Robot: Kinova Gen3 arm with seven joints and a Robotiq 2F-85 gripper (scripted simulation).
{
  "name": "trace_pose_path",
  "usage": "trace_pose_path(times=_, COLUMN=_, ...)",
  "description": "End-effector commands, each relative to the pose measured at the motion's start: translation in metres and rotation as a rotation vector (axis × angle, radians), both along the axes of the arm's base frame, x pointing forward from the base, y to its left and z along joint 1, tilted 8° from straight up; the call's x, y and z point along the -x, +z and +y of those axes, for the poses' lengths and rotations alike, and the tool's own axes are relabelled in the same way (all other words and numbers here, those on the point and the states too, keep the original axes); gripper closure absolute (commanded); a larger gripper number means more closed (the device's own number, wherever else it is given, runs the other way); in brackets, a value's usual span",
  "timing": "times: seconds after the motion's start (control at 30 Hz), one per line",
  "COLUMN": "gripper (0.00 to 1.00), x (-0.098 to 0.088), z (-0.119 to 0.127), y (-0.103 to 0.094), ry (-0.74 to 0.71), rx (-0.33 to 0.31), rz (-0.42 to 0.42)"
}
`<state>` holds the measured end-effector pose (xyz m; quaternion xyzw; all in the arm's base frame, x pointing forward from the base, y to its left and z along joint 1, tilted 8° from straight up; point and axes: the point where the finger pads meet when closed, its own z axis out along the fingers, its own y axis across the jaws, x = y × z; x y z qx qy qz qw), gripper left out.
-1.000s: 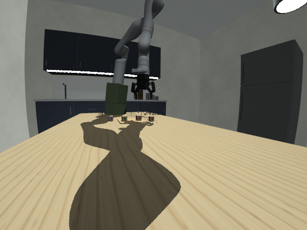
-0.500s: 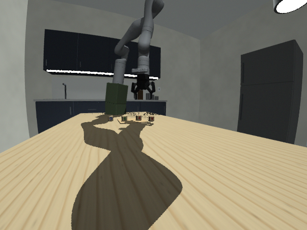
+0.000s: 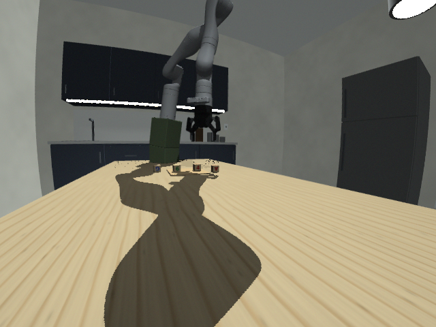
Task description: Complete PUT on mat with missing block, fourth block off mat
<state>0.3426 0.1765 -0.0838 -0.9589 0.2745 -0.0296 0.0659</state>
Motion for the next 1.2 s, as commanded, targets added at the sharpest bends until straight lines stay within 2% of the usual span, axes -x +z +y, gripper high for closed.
trace_pose_path(times=0.0, gripper=0.0, x=0.001, z=-0.001, y=0.0, ry=0.008, rx=-0.002, rz=0.002)
trace_pose_path(times=0.43, gripper=0.0, x=0.001, z=-0.001, y=0.0, ry=0.008, rx=-0.004, rz=0.002)
trace_pose_path(times=0.5, gripper=0.0, x=-0.004, z=-0.019, y=-0.003, ry=0.016, rx=-0.001, rz=0.0)
trace_pose_path(times=0.6, gripper=0.0, x=-0.014, z=-0.065, y=-0.008, ry=0.016, rx=-0.001, rz=0.0)
trace_pose_path(times=0.67, gripper=0.0, x=-0.015, z=-0.08, y=-0.009, ry=0.016, rx=-0.002, rz=0.001)
trace_pose_path(times=1.17, gripper=0.0, x=-0.017, z=-0.081, y=-0.008, ry=0.007, rx=0.002, rz=0.0)
